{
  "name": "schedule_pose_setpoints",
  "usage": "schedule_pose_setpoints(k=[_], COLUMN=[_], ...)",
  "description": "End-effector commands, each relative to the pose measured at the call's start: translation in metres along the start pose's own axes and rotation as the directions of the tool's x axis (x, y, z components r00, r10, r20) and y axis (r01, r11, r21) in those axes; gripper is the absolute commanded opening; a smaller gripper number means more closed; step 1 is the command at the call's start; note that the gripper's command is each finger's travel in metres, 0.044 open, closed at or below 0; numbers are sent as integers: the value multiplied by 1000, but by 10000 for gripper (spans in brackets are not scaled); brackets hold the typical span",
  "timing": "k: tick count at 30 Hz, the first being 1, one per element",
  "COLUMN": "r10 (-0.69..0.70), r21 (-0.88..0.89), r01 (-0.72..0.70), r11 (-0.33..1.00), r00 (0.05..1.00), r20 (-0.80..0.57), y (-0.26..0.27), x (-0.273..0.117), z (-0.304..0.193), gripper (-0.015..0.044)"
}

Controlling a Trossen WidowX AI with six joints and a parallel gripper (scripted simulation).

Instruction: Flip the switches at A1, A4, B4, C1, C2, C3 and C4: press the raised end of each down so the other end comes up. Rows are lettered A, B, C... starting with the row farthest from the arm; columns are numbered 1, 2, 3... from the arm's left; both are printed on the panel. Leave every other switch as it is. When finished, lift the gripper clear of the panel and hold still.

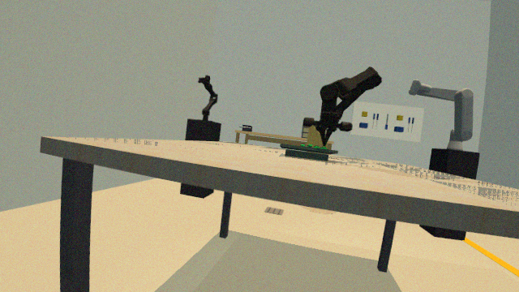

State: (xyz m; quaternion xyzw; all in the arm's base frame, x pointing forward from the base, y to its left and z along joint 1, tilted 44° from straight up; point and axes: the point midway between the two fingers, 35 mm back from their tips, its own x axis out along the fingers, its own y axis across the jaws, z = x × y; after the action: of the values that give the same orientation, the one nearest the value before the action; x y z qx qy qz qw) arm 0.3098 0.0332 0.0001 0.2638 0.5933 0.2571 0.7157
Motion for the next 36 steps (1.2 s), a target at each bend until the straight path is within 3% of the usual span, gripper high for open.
schedule_pose_setpoints(k=[1, 36], r10=[5, 5], r21=[5, 5], r01=[-5, -5], r11=[1000, 1000], r00=[1000, 1000], r20=[-2, -2], y=[0, 0], x=[1, 6], z=[-1, -1], gripper=[0, 0])
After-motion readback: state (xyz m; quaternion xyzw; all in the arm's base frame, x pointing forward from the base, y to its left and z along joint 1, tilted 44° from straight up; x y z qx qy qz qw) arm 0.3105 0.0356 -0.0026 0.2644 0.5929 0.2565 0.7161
